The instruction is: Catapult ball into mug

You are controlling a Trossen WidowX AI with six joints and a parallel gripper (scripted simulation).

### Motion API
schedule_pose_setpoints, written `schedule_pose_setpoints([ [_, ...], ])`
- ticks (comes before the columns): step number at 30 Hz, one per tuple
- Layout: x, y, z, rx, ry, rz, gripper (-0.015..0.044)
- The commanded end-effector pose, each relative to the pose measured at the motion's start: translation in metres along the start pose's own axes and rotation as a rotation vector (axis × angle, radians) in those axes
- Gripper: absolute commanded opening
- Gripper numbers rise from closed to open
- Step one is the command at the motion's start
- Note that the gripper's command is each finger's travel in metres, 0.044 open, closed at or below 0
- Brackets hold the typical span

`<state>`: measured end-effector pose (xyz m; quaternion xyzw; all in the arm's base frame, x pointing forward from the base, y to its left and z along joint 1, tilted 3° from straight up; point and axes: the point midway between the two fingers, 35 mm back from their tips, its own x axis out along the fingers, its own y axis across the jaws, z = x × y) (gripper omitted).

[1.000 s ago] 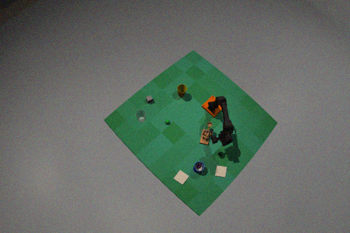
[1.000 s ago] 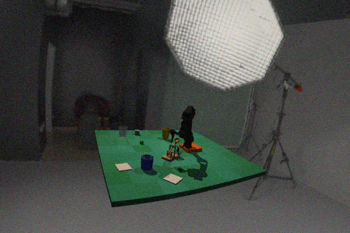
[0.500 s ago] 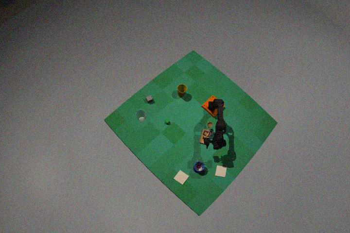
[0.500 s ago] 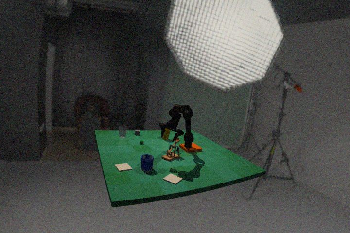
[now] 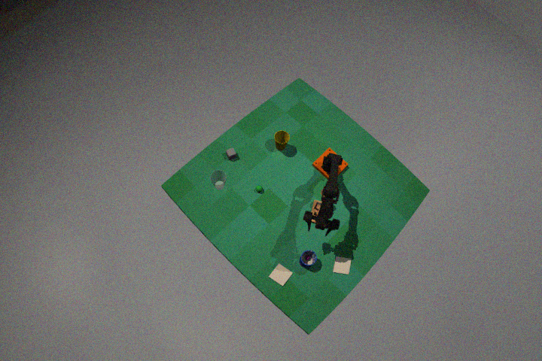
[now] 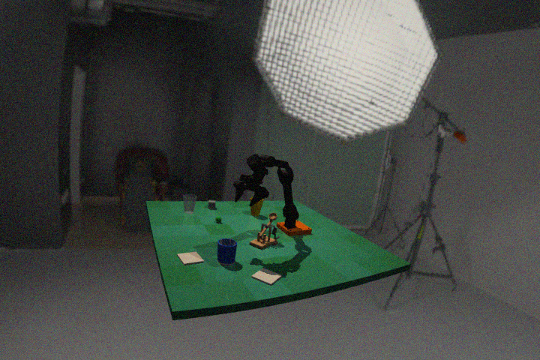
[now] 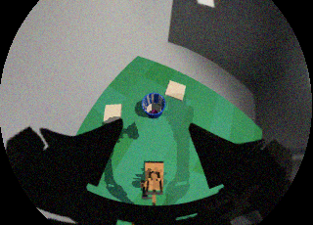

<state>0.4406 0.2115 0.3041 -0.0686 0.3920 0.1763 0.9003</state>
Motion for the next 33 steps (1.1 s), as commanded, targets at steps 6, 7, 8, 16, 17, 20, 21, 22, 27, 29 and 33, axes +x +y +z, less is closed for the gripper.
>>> schedule_pose_setpoints([
  [6,-0.0032,0.003,0.0023,0.005,-0.011,0.011,0.044],
  [7,-0.0032,0.003,0.0023,0.005,-0.011,0.011,0.044],
  [8,-0.0032,0.003,0.0023,0.005,-0.011,0.011,0.044],
  [16,-0.0024,0.0085,0.0029,-0.004,-0.01,0.018,0.044],
  [17,-0.0024,0.0085,0.0029,-0.004,-0.01,0.018,0.044],
  [20,-0.003,0.0072,0.0031,-0.006,-0.012,0.014,0.044],
  [21,-0.003,0.0072,0.0031,-0.006,-0.012,0.014,0.044],
  [22,-0.003,0.0072,0.0031,-0.006,-0.012,0.014,0.044],
  [27,-0.003,0.0072,0.0031,-0.006,-0.012,0.014,0.044],
  [29,-0.003,0.0072,0.0031,-0.006,-0.012,0.014,0.044],
  [33,-0.003,0.0072,0.0031,-0.006,-0.012,0.014,0.044],
])
